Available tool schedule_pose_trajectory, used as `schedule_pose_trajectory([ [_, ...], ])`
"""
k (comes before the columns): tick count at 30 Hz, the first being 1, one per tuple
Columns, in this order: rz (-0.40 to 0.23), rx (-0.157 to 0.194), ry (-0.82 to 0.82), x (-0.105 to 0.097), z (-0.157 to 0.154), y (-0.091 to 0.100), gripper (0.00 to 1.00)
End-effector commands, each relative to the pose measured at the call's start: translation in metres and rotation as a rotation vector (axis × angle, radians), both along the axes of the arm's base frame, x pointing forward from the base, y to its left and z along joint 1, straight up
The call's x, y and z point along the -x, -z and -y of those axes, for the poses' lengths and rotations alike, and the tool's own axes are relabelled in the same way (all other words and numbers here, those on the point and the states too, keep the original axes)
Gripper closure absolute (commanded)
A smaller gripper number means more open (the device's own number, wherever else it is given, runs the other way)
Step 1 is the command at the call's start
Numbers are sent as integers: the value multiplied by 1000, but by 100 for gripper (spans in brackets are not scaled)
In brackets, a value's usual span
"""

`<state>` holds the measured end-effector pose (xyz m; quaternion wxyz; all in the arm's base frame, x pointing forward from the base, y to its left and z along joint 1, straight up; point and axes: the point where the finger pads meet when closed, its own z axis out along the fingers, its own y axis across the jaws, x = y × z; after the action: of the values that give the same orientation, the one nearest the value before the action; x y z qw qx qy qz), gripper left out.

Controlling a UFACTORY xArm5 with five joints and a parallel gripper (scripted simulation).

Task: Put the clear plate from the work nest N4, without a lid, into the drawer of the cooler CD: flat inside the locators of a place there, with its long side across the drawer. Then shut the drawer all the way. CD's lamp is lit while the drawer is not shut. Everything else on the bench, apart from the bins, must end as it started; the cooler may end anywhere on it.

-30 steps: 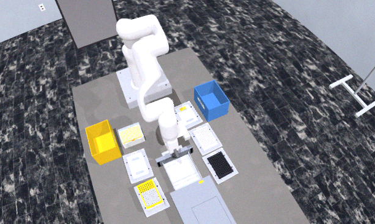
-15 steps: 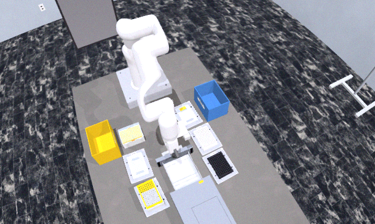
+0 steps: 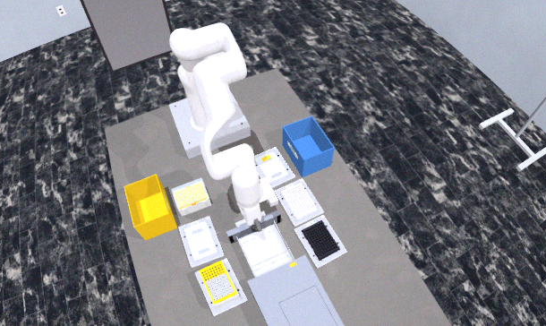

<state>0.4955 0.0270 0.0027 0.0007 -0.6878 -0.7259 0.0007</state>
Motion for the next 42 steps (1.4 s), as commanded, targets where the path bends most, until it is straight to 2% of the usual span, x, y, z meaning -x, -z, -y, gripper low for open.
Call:
schedule_pose_trajectory([
  [1, 6, 0, 0, -2, 0, -2, 12],
  [11, 5, 0, 0, -2, 0, -2, 12],
  [42, 6, 0, 0, -2, 0, -47, 12],
])
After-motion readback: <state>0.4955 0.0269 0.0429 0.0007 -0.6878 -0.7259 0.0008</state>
